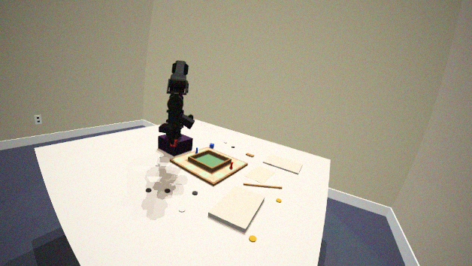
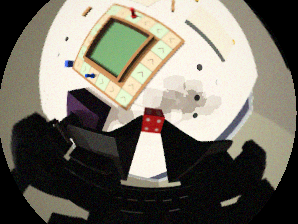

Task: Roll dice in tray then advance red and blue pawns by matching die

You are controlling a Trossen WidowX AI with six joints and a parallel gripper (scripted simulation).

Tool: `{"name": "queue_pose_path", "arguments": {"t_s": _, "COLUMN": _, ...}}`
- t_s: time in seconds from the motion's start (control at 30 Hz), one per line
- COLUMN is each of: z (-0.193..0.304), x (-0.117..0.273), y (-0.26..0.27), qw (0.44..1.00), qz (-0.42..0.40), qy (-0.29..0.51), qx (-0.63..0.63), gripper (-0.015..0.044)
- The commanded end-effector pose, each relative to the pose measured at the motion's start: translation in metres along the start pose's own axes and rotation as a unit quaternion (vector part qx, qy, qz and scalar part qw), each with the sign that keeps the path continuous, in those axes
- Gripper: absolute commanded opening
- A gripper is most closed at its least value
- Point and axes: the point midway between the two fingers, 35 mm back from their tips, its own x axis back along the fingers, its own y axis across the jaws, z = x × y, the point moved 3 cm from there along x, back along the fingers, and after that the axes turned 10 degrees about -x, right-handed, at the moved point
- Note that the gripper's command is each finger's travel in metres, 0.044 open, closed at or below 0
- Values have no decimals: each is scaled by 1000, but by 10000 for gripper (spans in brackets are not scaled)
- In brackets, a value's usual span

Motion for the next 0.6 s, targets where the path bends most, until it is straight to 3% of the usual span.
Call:
{"name": "queue_pose_path", "arguments": {"t_s": 0.0, "z": -5, "x": 2, "y": 5, "qw": 1000, "qz": -3, "qy": -2, "qx": -1, "gripper": 0}}
{"name": "queue_pose_path", "arguments": {"t_s": 0.57, "z": -60, "x": -14, "y": 50, "qw": 998, "qz": -3, "qy": 4, "qx": -55, "gripper": 0}}
